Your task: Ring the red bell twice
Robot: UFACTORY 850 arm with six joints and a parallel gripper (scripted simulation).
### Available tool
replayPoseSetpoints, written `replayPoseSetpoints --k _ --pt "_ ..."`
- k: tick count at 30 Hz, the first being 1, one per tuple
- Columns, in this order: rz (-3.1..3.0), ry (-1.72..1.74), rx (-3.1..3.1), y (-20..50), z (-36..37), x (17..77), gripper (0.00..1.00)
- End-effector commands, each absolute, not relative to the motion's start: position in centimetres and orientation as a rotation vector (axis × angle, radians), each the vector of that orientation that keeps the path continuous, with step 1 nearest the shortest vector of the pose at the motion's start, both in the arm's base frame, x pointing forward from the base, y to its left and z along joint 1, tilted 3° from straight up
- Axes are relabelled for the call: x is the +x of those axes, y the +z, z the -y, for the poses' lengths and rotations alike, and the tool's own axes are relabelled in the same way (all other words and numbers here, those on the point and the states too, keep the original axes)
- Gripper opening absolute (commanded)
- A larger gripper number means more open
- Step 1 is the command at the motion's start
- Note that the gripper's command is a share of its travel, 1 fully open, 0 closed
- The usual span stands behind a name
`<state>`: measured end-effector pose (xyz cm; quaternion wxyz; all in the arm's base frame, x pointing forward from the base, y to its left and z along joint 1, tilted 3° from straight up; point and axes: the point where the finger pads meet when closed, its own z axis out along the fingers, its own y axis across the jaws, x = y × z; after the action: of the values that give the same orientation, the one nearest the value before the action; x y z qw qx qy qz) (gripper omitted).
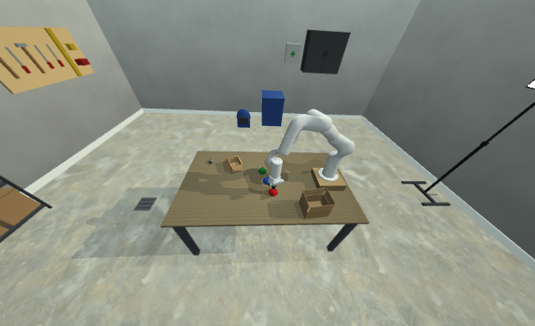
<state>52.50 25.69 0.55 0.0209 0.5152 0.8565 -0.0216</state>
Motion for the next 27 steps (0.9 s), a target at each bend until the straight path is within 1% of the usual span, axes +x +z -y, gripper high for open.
replayPoseSetpoints --k 1,27 --pt "-2.655 -0.066 1.597 0.65 -25.72 52.54 0.0" --pt "-2.655 -0.066 1.597 1.17 -25.74 52.51 0.0"
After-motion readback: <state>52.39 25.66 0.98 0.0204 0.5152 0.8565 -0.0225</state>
